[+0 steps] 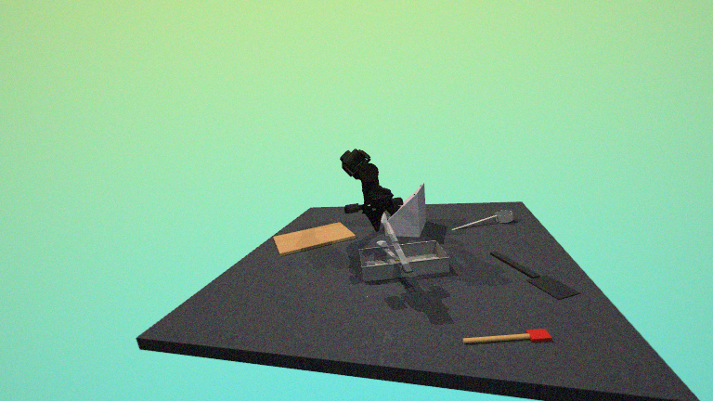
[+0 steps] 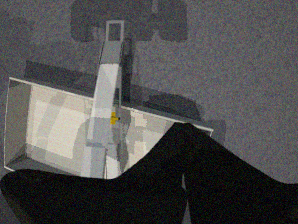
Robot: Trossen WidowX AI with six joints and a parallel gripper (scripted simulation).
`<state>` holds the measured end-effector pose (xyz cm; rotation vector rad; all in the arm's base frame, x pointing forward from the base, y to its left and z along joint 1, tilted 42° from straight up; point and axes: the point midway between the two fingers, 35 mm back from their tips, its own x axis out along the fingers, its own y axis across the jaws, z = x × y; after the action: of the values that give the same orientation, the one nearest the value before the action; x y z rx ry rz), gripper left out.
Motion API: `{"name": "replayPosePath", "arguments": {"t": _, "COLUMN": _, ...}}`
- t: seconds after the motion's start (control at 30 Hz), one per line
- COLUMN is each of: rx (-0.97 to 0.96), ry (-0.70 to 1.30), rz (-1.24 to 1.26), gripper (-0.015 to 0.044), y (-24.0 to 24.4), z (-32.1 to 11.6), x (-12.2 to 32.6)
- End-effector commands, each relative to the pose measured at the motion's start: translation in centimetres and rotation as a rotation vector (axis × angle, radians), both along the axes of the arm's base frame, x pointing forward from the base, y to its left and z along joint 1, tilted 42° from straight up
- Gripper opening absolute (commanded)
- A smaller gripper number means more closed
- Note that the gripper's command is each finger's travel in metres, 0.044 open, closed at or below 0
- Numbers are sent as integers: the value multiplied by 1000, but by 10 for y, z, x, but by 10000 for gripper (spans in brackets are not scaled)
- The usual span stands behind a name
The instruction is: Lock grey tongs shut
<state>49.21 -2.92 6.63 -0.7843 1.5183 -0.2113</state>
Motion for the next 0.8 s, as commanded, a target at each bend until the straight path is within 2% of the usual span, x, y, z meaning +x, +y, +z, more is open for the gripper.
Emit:
{"name": "replayPosePath", "arguments": {"t": 0.0, "rx": -76, "ry": 212, "rz": -159, "gripper": -150, "y": -17, "z": -44, "x": -40}}
{"name": "replayPosePath", "arguments": {"t": 0.77, "rx": -77, "ry": 212, "rz": -159, "gripper": -150, "y": -25, "z": -53, "x": -41}}
